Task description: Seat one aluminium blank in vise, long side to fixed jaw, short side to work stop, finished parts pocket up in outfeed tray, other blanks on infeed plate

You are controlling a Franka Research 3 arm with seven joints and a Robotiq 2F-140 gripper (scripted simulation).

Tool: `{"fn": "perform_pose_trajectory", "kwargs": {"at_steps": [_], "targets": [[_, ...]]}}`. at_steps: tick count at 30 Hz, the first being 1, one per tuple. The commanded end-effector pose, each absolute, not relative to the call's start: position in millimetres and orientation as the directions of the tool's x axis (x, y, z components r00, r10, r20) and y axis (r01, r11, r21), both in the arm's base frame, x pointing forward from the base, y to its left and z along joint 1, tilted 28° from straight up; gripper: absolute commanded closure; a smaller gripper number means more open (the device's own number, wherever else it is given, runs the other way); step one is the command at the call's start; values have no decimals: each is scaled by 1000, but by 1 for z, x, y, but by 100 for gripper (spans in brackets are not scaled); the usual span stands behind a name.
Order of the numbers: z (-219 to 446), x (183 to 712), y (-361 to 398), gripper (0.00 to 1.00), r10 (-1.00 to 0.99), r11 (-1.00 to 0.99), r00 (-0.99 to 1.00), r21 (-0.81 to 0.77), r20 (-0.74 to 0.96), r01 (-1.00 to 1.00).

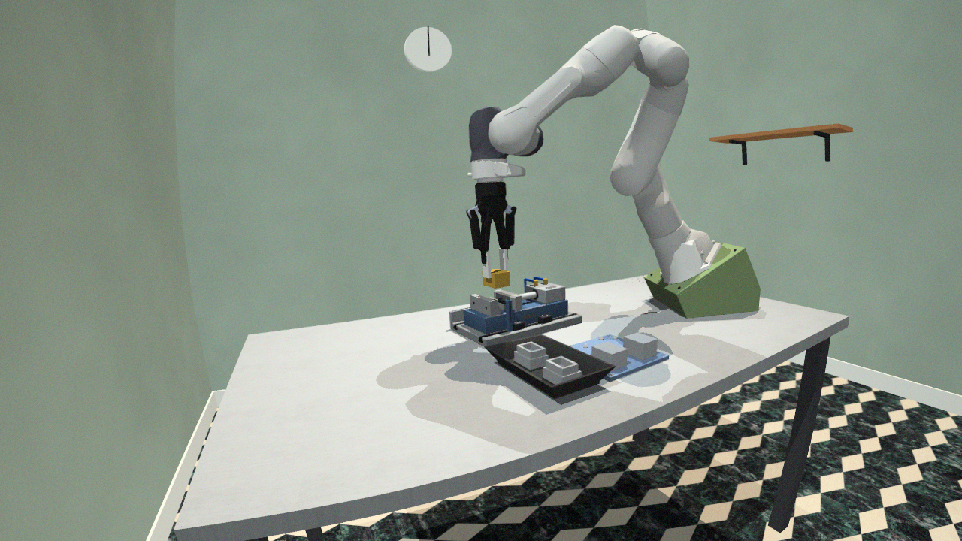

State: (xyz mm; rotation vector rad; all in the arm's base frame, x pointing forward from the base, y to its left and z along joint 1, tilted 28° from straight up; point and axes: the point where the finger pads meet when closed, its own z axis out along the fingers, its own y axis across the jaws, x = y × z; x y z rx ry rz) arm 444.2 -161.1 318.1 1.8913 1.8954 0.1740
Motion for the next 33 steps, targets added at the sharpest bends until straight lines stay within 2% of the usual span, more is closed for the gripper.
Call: {"fn": "perform_pose_trajectory", "kwargs": {"at_steps": [1,6,13,17,33], "targets": [[324,445,-161,100,972,50,49,405,-230,913],[322,445,-156,100,969,91,9,392,-246,915],[311,444,-130,100,929,297,-195,320,-315,900],[309,443,-125,100,914,341,-239,303,-328,890],[293,437,-83,100,729,651,-556,153,-400,743]]}}
